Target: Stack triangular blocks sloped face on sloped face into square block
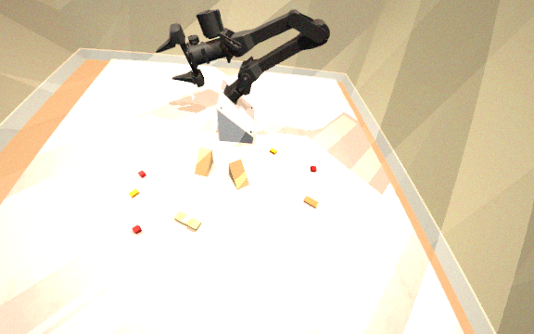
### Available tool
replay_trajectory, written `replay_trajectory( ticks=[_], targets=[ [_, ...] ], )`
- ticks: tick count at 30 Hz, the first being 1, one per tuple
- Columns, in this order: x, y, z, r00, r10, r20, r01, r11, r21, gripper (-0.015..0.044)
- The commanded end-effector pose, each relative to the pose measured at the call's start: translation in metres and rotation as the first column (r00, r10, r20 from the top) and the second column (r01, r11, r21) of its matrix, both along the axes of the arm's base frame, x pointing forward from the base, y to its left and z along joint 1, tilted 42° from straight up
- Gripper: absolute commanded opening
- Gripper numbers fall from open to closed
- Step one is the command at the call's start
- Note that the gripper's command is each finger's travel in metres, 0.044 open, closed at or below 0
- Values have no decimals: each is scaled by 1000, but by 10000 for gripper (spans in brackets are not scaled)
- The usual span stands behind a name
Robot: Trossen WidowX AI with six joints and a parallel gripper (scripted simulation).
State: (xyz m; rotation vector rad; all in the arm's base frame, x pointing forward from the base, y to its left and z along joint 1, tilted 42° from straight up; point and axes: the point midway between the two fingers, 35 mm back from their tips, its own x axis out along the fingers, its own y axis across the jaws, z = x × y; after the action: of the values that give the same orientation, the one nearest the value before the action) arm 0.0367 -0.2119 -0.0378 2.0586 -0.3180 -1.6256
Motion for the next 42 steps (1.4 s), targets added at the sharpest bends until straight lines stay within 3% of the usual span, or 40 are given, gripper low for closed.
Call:
replay_trajectory(
  ticks=[1, 7, 12, 18, 23, 27, 32, 42],
  targets=[
    [75, 33, -5, 714, 699, -49, -700, 711, -64, 440],
    [114, 65, -3, 324, 941, -96, -938, 307, -162, 440],
    [140, 97, 1, -30, 985, -168, -962, -74, -264, 440],
    [163, 139, 8, -385, 873, -300, -788, -480, -385, 440],
    [175, 176, 15, -568, 692, -445, -516, -721, -463, 440],
    [181, 206, 22, -624, 532, -573, -251, -831, -497, 440],
    [182, 240, 32, -585, 362, -725, 78, -866, -495, 440],
    [182, 244, 33, -576, 348, -739, 108, -864, -492, 440]
  ],
)
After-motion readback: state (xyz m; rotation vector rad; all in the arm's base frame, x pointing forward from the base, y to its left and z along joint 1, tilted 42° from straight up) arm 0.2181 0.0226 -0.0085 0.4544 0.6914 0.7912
